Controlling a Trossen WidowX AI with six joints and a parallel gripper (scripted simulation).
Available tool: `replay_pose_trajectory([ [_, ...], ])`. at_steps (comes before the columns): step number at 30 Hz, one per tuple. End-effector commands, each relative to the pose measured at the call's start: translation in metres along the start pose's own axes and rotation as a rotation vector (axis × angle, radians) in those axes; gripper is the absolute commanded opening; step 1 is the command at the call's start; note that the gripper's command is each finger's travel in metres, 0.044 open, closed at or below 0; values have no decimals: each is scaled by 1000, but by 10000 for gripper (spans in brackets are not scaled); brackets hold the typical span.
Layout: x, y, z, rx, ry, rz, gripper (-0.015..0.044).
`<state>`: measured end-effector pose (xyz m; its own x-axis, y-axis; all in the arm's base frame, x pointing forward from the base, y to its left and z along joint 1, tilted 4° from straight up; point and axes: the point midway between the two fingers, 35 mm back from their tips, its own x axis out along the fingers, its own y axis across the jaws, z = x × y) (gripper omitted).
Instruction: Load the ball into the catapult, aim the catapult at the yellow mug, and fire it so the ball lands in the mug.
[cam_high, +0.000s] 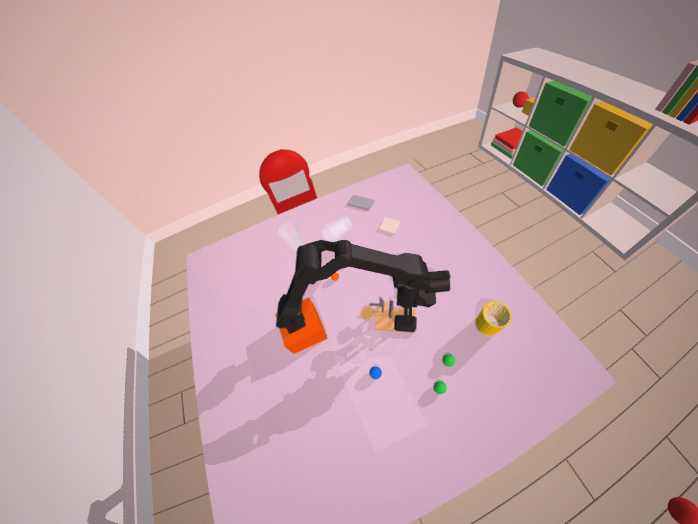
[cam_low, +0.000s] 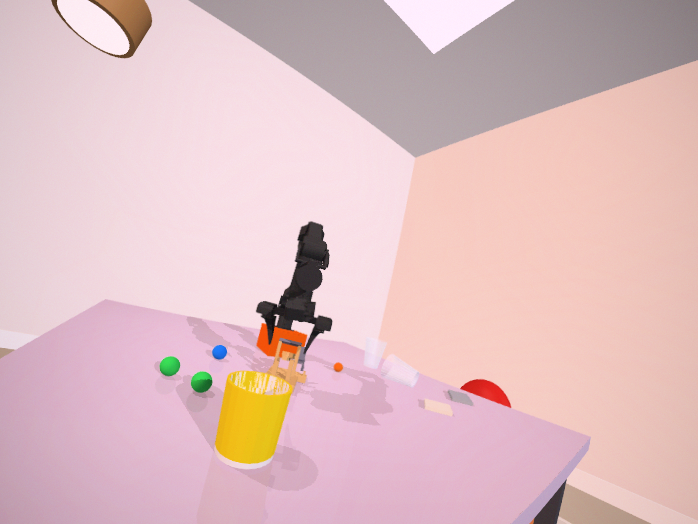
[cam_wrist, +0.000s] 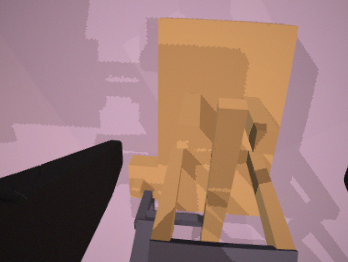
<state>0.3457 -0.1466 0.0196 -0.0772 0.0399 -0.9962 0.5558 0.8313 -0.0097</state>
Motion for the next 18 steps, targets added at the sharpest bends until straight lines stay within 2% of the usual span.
replay_pose_trajectory([
  [1,-42,0,-1,-1,-34,6,440],
  [2,-42,0,-1,-1,-34,6,440],
  [3,-27,1,3,0,-36,7,440],
  [10,-34,0,1,-3,-42,10,440],
  [14,8,1,3,-3,-42,10,440],
  [18,10,1,3,-3,-42,10,440],
])
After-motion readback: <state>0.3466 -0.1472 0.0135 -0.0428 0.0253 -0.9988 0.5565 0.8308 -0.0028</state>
